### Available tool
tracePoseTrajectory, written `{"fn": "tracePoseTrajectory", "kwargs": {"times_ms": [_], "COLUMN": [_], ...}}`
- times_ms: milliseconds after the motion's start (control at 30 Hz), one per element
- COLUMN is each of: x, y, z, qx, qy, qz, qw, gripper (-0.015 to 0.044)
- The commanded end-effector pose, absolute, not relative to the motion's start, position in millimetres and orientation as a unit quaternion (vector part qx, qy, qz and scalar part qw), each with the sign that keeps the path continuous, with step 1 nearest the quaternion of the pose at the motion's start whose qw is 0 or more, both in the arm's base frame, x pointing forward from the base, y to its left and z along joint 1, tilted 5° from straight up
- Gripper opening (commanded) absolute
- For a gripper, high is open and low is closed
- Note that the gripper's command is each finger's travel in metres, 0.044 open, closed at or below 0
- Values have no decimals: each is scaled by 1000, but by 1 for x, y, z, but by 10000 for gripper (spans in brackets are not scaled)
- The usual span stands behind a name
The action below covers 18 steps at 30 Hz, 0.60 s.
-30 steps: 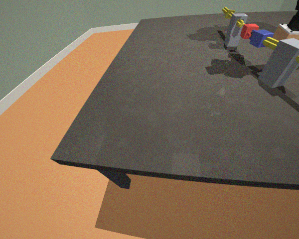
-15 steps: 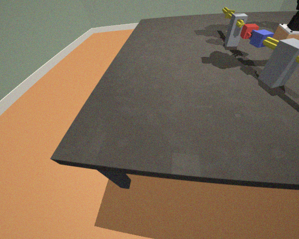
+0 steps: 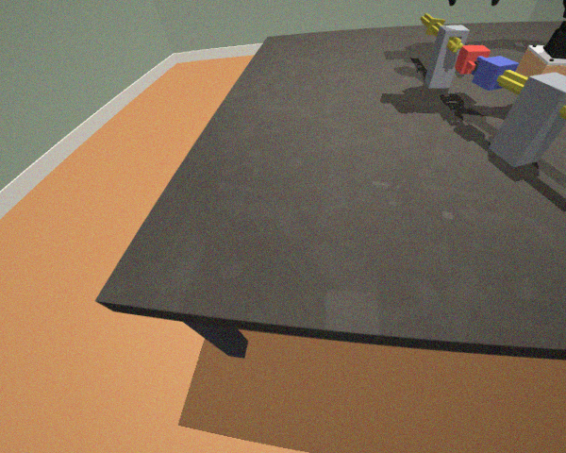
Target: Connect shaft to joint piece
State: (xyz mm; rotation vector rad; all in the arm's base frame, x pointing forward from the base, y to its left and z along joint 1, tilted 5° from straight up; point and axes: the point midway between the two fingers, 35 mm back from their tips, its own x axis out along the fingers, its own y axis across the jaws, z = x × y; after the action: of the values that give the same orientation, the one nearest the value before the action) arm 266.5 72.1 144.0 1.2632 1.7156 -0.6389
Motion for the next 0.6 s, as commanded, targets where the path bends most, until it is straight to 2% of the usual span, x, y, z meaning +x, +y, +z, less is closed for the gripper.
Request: {"fn": "tracePoseTrajectory", "kwargs": {"times_ms": [0, 200, 433, 567], "x": [266, 266, 267, 273], "y": [67, 59, 58, 42], "z": [141, 136, 136, 133], "qx": [546, 591, 590, 569], "qy": [678, 657, 658, 661], "qz": [-279, -308, -307, -285], "qw": [405, 352, 354, 399], "gripper": [440, 440, 440, 440]}}
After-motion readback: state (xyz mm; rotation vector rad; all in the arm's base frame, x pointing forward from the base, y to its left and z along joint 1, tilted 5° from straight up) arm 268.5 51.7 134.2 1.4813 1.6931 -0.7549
